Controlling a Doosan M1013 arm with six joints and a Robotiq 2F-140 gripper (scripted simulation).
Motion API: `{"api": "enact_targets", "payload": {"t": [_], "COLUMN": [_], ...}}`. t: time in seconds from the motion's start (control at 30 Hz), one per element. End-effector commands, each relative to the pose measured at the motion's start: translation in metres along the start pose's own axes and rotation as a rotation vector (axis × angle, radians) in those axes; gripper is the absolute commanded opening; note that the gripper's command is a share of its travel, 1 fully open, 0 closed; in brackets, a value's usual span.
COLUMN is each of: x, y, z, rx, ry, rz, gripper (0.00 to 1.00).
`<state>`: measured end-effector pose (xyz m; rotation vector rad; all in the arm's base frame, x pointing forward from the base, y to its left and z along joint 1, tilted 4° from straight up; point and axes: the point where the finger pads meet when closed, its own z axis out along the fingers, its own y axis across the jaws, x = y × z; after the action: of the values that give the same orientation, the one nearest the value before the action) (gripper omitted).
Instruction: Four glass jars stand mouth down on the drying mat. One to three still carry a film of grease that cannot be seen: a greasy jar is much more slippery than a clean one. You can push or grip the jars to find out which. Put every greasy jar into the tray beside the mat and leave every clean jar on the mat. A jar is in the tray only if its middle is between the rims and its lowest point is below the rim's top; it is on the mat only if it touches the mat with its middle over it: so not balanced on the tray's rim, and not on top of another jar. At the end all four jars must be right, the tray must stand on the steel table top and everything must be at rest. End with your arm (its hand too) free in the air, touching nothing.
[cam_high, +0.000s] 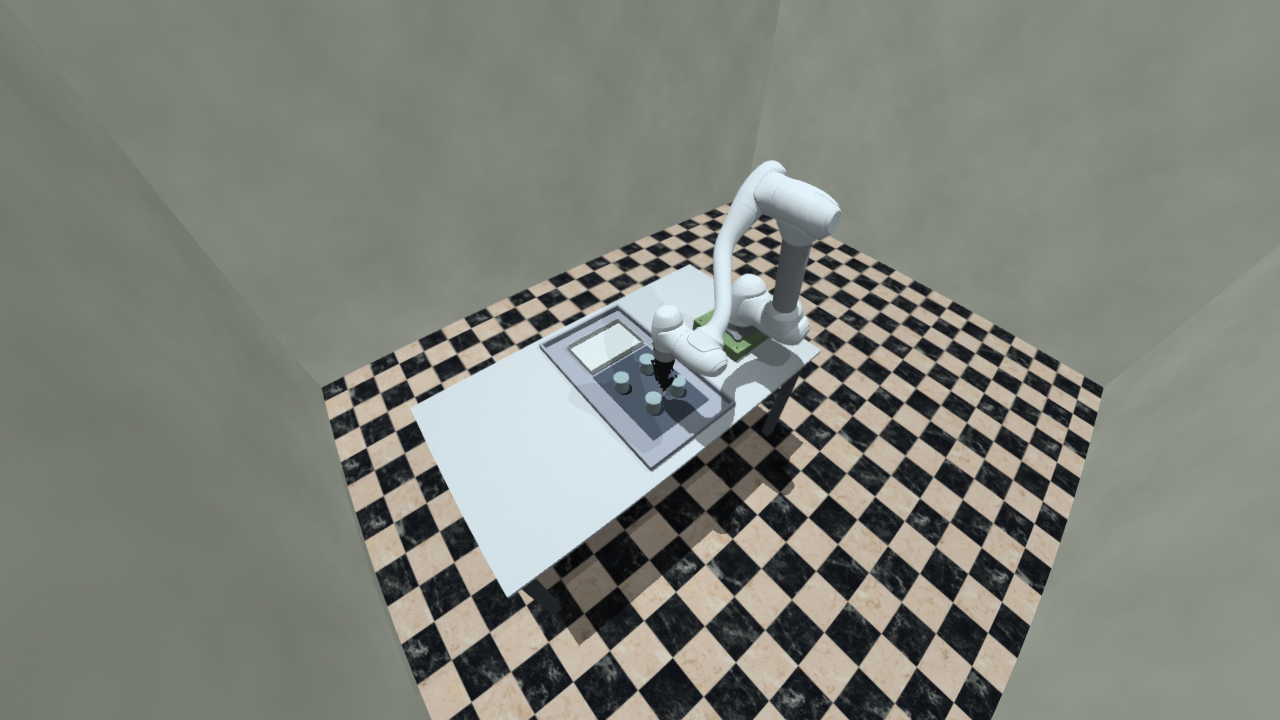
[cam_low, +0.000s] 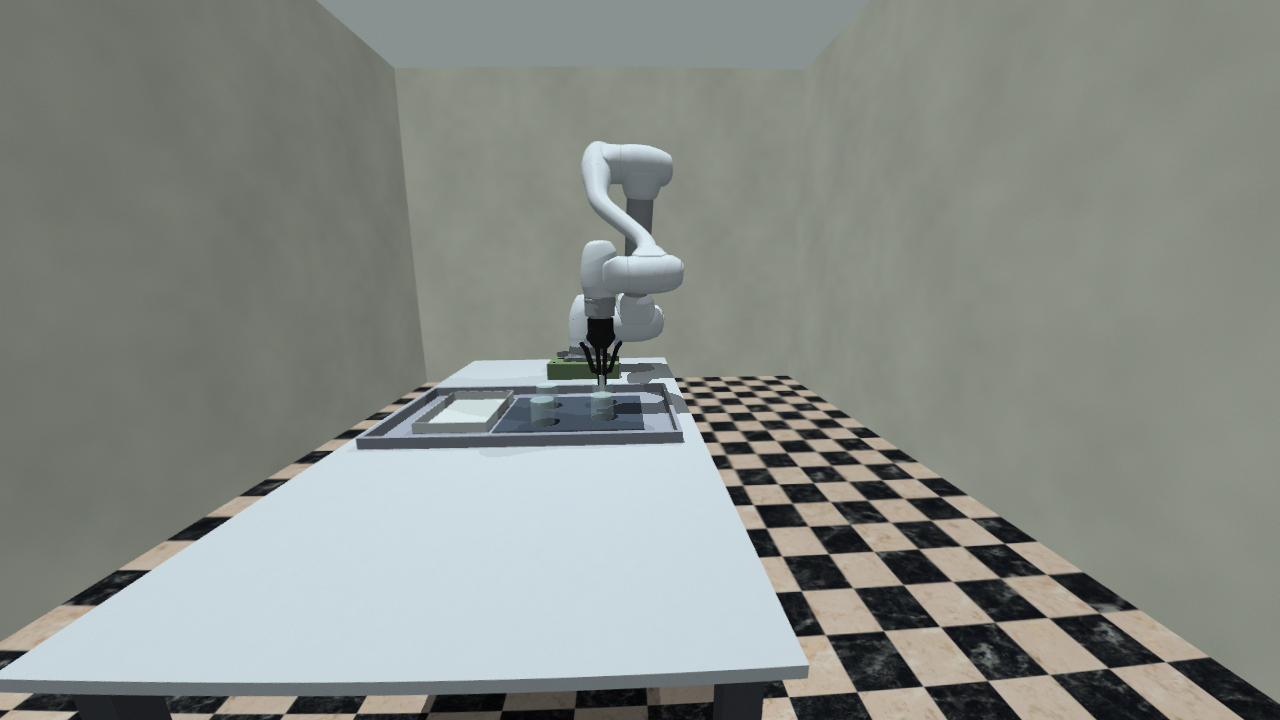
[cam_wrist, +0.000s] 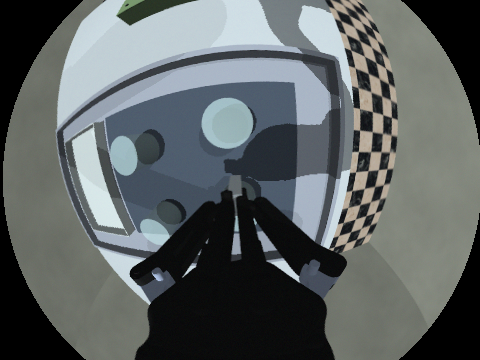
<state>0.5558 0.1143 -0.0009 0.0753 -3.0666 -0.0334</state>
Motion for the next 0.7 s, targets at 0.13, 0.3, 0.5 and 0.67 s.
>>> {"api": "enact_targets", "payload": {"t": [0.13,0.3,0.5,0.67], "x": [-0.0007,-0.0014,-0.0022,-0.0026], "y": [0.0,0.0,0.0,0.0], "z": [-0.0001,-0.0001,-0.0003,-0.0006], "rx": [0.0,0.0,0.0,0.0], "ry": [0.0,0.0,0.0,0.0], "rz": [0.0,0.0,0.0,0.0], "gripper": [0.0,0.0,0.0,0.0]}}
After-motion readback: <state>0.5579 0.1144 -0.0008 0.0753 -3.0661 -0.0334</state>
